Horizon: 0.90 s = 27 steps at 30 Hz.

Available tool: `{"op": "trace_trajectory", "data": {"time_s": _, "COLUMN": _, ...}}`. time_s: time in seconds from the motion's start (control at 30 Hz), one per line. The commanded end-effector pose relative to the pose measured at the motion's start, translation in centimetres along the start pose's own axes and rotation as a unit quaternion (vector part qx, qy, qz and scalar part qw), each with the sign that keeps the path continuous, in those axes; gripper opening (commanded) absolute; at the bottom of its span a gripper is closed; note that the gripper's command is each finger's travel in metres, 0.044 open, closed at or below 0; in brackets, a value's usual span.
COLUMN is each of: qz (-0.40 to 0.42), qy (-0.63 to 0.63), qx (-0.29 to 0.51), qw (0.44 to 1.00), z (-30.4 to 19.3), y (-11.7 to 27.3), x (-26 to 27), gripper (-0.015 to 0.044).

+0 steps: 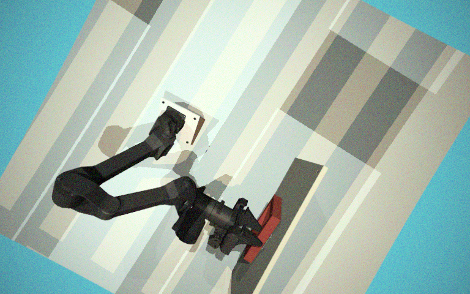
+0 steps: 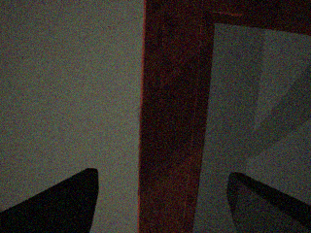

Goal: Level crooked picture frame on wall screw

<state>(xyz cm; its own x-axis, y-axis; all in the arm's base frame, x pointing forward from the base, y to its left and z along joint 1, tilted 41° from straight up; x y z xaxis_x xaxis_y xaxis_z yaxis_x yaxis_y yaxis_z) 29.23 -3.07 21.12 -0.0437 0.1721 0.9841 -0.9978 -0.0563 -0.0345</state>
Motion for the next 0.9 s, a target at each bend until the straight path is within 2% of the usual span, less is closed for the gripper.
{"op": "trace_trajectory", "data": {"time_s": 0.0, "qz": 0.001, "qy": 0.003, "qx": -0.003, "qw": 1.000, "z": 0.07, "y": -0.03, "x": 0.04, "gripper": 0.0260}}
{"op": "trace_trajectory", "data": {"time_s": 0.17, "qz": 0.001, "qy": 0.003, "qx": -0.003, "qw": 1.000, "z": 0.12, "y": -0.04, "x": 0.07, "gripper": 0.0260}}
{"op": "trace_trajectory", "data": {"time_s": 0.4, "qz": 0.001, "qy": 0.003, "qx": -0.003, "qw": 1.000, "z": 0.12, "y": -0.04, "x": 0.07, "gripper": 0.0076}}
{"op": "trace_trajectory", "data": {"time_s": 0.6, "qz": 0.001, "qy": 0.003, "qx": -0.003, "qw": 1.000, "z": 0.12, "y": -0.04, "x": 0.07, "gripper": 0.0036}}
{"op": "trace_trajectory", "data": {"time_s": 0.67, "qz": 0.001, "qy": 0.003, "qx": -0.003, "qw": 1.000, "z": 0.12, "y": -0.04, "x": 0.07, "gripper": 0.0000}}
{"op": "trace_trajectory", "data": {"time_s": 0.87, "qz": 0.001, "qy": 0.003, "qx": -0.003, "qw": 1.000, "z": 0.11, "y": -0.04, "x": 0.07, "gripper": 0.0000}}
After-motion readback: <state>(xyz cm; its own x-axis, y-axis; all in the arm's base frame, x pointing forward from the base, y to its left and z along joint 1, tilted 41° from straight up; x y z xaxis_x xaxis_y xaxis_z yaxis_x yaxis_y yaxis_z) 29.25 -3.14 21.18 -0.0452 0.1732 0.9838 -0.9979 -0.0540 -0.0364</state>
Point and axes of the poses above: the point midway between the two fingers, 35 mm back from their tips, its own y axis back along the fingers, its own x axis across the jaws, z = x × y, the point moved 7 cm from there along y, back along the fingers, and after that the axes turned 13 degrees about -y, right-handed, at the moved point
